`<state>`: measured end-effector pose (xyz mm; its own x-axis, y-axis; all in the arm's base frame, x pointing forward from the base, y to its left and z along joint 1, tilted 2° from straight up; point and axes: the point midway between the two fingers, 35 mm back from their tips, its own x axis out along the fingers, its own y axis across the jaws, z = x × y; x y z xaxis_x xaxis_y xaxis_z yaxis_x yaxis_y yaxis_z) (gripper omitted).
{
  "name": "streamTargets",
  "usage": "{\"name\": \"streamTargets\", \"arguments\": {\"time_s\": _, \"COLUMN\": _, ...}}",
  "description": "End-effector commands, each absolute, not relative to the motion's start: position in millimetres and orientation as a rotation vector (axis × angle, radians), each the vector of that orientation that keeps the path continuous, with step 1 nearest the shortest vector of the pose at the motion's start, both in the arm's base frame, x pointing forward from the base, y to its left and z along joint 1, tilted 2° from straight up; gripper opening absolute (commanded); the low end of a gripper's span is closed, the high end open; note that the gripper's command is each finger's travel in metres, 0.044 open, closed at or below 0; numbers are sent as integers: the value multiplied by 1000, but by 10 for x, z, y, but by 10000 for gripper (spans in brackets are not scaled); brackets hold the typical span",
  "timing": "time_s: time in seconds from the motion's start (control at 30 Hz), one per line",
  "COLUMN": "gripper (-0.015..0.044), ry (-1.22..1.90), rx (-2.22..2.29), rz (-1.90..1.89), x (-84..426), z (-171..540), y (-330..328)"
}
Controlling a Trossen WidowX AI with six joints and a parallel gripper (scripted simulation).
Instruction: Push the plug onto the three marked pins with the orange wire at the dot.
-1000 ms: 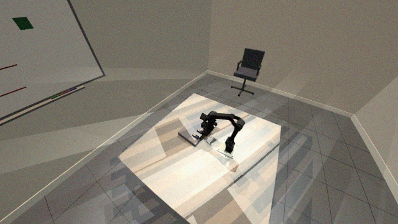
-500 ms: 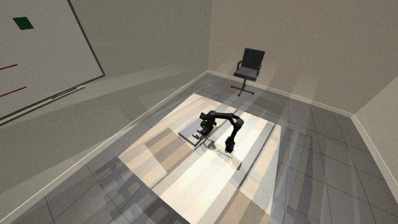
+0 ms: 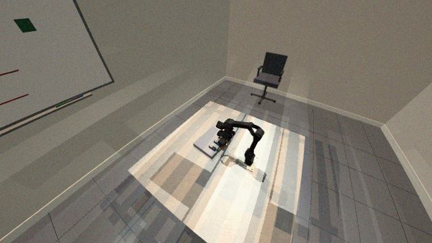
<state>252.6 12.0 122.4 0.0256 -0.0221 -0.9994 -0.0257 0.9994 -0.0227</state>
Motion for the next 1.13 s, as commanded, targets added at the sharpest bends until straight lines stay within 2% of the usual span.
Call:
{"name": "streamTargets", "arguments": {"time_s": 0.0, "gripper": 420, "ry": 1529, "rx": -34, "rz": -3, "x": 2527, "z": 1582, "y": 128}}
{"name": "streamTargets", "arguments": {"time_s": 0.03, "gripper": 440, "ry": 1529, "rx": -34, "rz": -3, "x": 2520, "z": 1632, "y": 129}}
{"name": "streamTargets", "arguments": {"time_s": 1.1, "gripper": 440, "ry": 1529, "rx": -34, "rz": -3, "x": 2517, "z": 1650, "y": 129}}
